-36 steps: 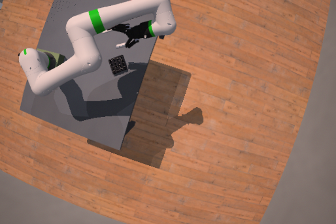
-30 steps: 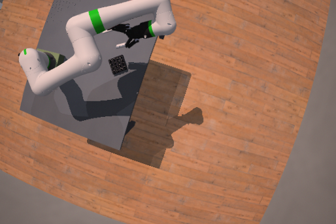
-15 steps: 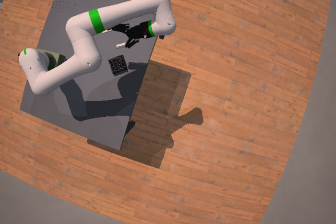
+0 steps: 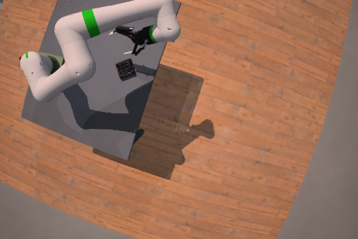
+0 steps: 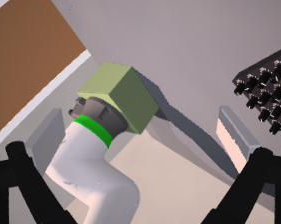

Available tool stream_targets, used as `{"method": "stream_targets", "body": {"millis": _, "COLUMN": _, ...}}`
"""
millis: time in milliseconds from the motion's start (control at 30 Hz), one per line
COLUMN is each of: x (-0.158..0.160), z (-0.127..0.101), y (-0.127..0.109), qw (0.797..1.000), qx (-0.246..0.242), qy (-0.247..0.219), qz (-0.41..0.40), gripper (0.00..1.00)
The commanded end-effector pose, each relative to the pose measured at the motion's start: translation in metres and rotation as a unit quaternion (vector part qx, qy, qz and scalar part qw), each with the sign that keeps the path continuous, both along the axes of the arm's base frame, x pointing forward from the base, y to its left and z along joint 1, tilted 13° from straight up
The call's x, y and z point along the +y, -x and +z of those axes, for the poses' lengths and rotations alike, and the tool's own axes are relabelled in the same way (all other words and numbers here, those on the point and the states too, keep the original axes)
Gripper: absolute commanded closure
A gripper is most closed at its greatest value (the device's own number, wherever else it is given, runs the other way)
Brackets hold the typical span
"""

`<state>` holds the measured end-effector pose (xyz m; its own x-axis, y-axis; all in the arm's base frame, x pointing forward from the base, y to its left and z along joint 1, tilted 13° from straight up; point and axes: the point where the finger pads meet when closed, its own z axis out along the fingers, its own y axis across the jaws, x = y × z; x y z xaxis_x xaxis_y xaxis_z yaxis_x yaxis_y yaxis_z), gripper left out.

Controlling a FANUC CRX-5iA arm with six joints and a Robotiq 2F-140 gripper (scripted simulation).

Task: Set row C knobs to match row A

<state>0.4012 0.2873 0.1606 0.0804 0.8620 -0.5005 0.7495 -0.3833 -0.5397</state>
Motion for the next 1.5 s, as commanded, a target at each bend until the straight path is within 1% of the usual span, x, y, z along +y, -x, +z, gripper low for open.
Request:
{"method": "stream_targets", "body": {"millis": 0, "x": -0.005, "z": -0.011, "y": -0.002, "qw": 0.997, "qx": -0.069, "qy": -0.004, "qz": -0.036, "gripper": 0.0}}
{"method": "stream_targets", "body": {"millis": 67, "x": -0.008, "z": -0.015, "y": -0.004, "qw": 0.995, "qx": -0.086, "qy": -0.004, "qz": -0.046, "gripper": 0.0}}
{"method": "stream_targets", "body": {"millis": 100, "x": -0.011, "z": -0.018, "y": -0.006, "qw": 0.993, "qx": -0.105, "qy": -0.005, "qz": -0.057, "gripper": 0.0}}
{"method": "stream_targets", "body": {"millis": 200, "x": -0.017, "z": -0.025, "y": -0.01, "qw": 0.987, "qx": -0.141, "qy": -0.007, "qz": -0.077, "gripper": 0.0}}
{"method": "stream_targets", "body": {"millis": 333, "x": -0.028, "z": -0.034, "y": -0.016, "qw": 0.976, "qx": -0.19, "qy": -0.011, "qz": -0.104, "gripper": 0.0}}
{"method": "stream_targets", "body": {"millis": 367, "x": -0.029, "z": -0.035, "y": -0.016, "qw": 0.975, "qx": -0.194, "qy": -0.011, "qz": -0.106, "gripper": 0.0}}
{"method": "stream_targets", "body": {"millis": 400, "x": -0.034, "z": -0.038, "y": -0.019, "qw": 0.97, "qx": -0.214, "qy": -0.014, "qz": -0.116, "gripper": 0.0}}
{"method": "stream_targets", "body": {"millis": 467, "x": -0.034, "z": -0.038, "y": -0.019, "qw": 0.97, "qx": -0.214, "qy": -0.014, "qz": -0.116, "gripper": 0.0}}
{"method": "stream_targets", "body": {"millis": 500, "x": -0.042, "z": -0.044, "y": -0.024, "qw": 0.96, "qx": -0.247, "qy": -0.019, "qz": -0.133, "gripper": 0.0}}
{"method": "stream_targets", "body": {"millis": 567, "x": -0.047, "z": -0.046, "y": -0.026, "qw": 0.954, "qx": -0.264, "qy": -0.022, "qz": -0.141, "gripper": 0.0}}
{"method": "stream_targets", "body": {"millis": 733, "x": -0.064, "z": -0.055, "y": -0.035, "qw": 0.931, "qx": -0.322, "qy": -0.037, "qz": -0.169, "gripper": 0.0}}
{"method": "stream_targets", "body": {"millis": 767, "x": -0.066, "z": -0.056, "y": -0.036, "qw": 0.929, "qx": -0.327, "qy": -0.038, "qz": -0.172, "gripper": 0.0}}
{"method": "stream_targets", "body": {"millis": 833, "x": -0.074, "z": -0.06, "y": -0.04, "qw": 0.916, "qx": -0.354, "qy": -0.047, "qz": -0.184, "gripper": 0.0}}
{"method": "stream_targets", "body": {"millis": 867, "x": -0.074, "z": -0.06, "y": -0.04, "qw": 0.915, "qx": -0.355, "qy": -0.048, "qz": -0.185, "gripper": 0.0}}
{"method": "stream_targets", "body": {"millis": 900, "x": -0.081, "z": -0.063, "y": -0.043, "qw": 0.905, "qx": -0.375, "qy": -0.056, "qz": -0.194, "gripper": 0.0}}
{"method": "stream_targets", "body": {"millis": 933, "x": -0.082, "z": -0.063, "y": -0.044, "qw": 0.902, "qx": -0.38, "qy": -0.058, "qz": -0.196, "gripper": 0.0}}
{"method": "stream_targets", "body": {"millis": 967, "x": -0.087, "z": -0.065, "y": -0.046, "qw": 0.894, "qx": -0.394, "qy": -0.064, "qz": -0.202, "gripper": 0.0}}
{"method": "stream_targets", "body": {"millis": 1033, "x": -0.087, "z": -0.065, "y": -0.046, "qw": 0.894, "qx": -0.394, "qy": -0.064, "qz": -0.202, "gripper": 0.0}}
{"method": "stream_targets", "body": {"millis": 1067, "x": -0.094, "z": -0.068, "y": -0.048, "qw": 0.882, "qx": -0.414, "qy": -0.074, "qz": -0.211, "gripper": 0.0}}
{"method": "stream_targets", "body": {"millis": 1267, "x": -0.108, "z": -0.073, "y": -0.052, "qw": 0.853, "qx": -0.458, "qy": -0.102, "qz": -0.23, "gripper": 0.0}}
{"method": "stream_targets", "body": {"millis": 1333, "x": -0.114, "z": -0.075, "y": -0.053, "qw": 0.84, "qx": -0.474, "qy": -0.115, "qz": -0.238, "gripper": 0.0}}
{"method": "stream_targets", "body": {"millis": 1400, "x": -0.116, "z": -0.076, "y": -0.053, "qw": 0.833, "qx": -0.482, "qy": -0.122, "qz": -0.241, "gripper": 0.0}}
{"method": "stream_targets", "body": {"millis": 1467, "x": -0.117, "z": -0.076, "y": -0.053, "qw": 0.831, "qx": -0.485, "qy": -0.124, "qz": -0.243, "gripper": 0.0}}
